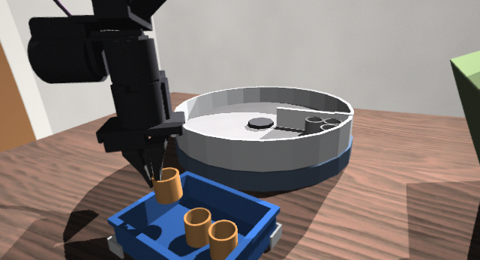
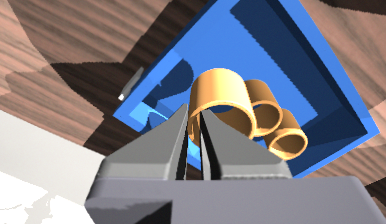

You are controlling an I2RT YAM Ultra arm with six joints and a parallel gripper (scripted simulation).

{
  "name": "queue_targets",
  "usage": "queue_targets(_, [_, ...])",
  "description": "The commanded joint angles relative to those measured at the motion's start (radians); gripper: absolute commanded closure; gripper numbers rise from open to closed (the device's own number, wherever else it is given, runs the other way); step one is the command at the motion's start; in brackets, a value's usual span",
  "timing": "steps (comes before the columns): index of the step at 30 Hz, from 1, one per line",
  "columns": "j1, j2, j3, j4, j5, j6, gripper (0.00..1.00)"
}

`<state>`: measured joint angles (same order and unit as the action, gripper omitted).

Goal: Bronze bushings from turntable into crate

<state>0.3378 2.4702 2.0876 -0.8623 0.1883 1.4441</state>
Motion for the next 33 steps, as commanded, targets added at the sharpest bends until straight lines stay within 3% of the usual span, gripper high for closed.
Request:
queue_targets(1, [-0.001,-0.035,0.025,-0.002,0.013,-0.009,1.00])
queue_targets(23, [-0.002,-0.036,0.023,0.006,0.013,-0.009,1.00])
queue_targets(29, [-0.005,-0.038,-0.036,0.027,0.013,-0.010,1.00])
queue_targets(33, [-0.005,-0.044,-0.004,0.027,0.013,-0.010,1.00])
